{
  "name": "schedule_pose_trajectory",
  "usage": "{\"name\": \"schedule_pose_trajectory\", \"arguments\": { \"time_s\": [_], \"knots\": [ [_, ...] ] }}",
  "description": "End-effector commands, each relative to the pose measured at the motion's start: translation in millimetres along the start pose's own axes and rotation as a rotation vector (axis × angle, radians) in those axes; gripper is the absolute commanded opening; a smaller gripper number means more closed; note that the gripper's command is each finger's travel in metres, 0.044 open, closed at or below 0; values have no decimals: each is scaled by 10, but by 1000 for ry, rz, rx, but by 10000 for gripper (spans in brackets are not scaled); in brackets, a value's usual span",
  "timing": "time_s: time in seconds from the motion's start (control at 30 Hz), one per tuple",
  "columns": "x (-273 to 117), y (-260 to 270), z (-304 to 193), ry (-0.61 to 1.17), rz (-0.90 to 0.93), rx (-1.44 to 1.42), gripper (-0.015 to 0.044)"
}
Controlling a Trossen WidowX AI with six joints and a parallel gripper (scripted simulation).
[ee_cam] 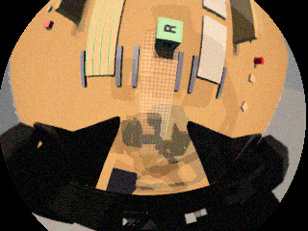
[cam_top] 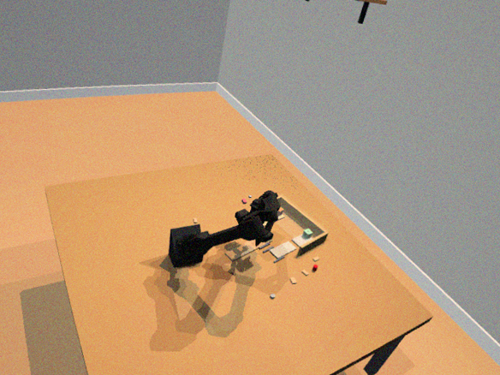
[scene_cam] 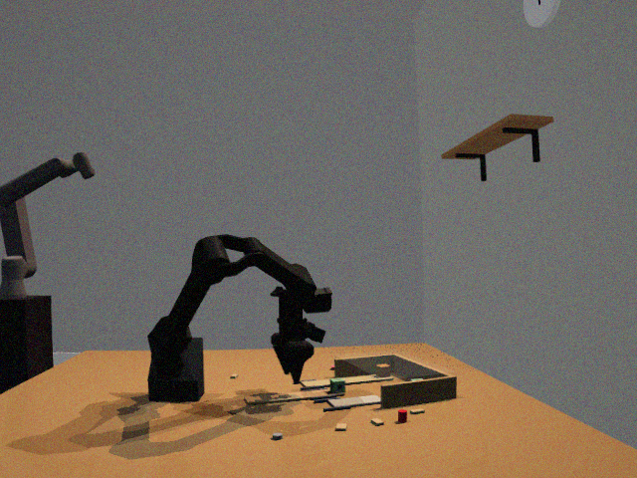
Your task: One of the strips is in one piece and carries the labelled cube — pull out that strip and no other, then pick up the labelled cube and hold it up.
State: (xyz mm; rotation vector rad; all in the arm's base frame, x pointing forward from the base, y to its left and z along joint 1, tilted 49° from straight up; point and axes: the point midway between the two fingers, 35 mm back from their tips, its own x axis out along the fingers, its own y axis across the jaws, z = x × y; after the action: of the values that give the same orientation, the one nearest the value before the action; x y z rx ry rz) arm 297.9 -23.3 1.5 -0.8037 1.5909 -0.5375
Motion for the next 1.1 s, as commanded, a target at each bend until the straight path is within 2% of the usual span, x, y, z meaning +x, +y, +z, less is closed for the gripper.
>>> {"name": "schedule_pose_trajectory", "arguments": {
  "time_s": [0.0,1.07],
  "knots": [
    [-30,-8,153,-7,-3,-1,440],
    [-202,-74,1139,-11,-2,3,440]
  ]
}}
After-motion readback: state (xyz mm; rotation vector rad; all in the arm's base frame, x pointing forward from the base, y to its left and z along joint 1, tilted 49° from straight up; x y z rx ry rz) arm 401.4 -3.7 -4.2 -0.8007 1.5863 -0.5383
